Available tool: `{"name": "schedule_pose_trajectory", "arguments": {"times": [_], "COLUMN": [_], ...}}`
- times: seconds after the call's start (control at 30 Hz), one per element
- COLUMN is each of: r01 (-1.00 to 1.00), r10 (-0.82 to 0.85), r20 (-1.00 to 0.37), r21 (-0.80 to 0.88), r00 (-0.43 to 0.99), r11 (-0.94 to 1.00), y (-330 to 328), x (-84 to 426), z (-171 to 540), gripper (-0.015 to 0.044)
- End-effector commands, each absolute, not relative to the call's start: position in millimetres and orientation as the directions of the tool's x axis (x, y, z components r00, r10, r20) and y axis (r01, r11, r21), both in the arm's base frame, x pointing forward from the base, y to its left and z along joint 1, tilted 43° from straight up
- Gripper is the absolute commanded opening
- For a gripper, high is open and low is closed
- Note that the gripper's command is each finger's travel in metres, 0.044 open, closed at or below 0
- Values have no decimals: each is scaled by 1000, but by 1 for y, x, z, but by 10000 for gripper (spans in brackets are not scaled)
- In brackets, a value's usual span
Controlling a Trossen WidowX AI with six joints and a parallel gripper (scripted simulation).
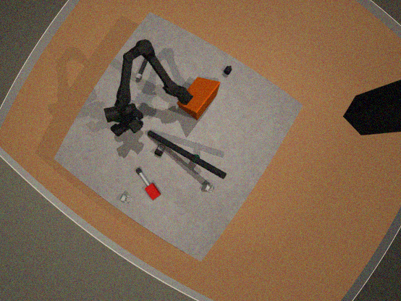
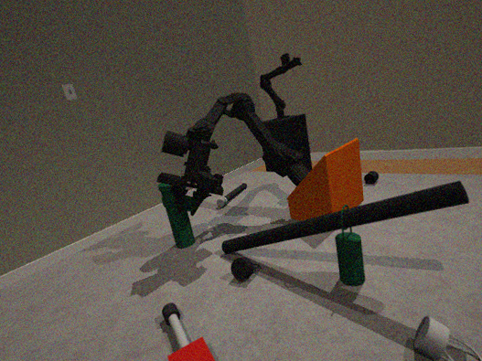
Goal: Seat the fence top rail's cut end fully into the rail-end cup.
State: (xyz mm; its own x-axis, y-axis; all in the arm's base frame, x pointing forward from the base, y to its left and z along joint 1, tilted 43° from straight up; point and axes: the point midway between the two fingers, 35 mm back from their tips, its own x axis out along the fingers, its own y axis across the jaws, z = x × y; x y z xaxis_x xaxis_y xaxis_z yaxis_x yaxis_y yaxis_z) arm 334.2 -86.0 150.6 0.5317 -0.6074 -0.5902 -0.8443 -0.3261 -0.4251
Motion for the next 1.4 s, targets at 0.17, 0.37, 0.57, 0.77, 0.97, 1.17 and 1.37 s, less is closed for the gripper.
{"name": "schedule_pose_trajectory", "arguments": {"times": [0.17,0.37,0.57,0.77,0.97,1.17,1.37], "r01": [-844,-843,-841,-833,-831,-829,-832], "r10": [-574,-560,-547,-521,-516,-513,-521], "r20": [-620,-633,-646,-670,-675,-678,-673], "r21": [-376,-353,-331,-288,-280,-275,-280], "r00": [535,534,533,528,527,526,526], "r11": [-381,-405,-429,-473,-482,-487,-478], "y": [-85,-85,-85,-86,-87,-87,-88], "x": [326,323,319,313,311,311,312], "z": [149,149,149,150,150,150,151], "gripper": [0,0,0,0,0,0,0]}}
